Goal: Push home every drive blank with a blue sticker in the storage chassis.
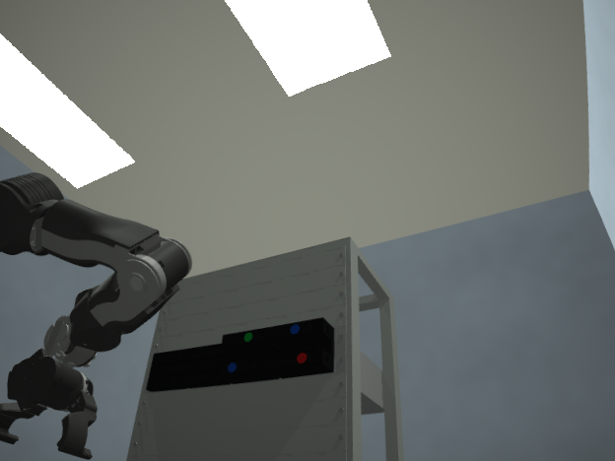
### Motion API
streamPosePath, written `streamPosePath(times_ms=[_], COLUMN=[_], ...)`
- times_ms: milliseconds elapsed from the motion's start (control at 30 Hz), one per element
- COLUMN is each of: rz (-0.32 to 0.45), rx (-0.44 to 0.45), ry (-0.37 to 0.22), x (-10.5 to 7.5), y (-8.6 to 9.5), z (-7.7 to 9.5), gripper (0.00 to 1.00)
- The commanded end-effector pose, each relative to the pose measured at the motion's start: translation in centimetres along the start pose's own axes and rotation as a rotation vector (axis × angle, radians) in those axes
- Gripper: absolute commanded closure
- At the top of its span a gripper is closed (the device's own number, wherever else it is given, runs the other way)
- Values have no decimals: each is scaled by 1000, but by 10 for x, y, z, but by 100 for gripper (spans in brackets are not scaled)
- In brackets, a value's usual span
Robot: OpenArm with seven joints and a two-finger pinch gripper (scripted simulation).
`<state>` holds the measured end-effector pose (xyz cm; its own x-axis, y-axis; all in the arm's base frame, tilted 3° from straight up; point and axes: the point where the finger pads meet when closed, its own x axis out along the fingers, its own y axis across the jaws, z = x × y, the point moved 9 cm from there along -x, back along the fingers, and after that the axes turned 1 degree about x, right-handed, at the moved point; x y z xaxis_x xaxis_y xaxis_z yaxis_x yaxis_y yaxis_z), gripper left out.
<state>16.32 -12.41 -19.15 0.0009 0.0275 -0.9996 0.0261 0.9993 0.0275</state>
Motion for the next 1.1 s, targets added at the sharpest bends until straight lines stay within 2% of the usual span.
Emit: streamPosePath(times_ms=[0,600,1067], rz=[-19,-28,26], rx=[-1,-12,13], ry=[-1,-3,-26], x=[0,-2,-6], y=[0,2,7], z=[-1,-3,1], gripper=[0,0,0])
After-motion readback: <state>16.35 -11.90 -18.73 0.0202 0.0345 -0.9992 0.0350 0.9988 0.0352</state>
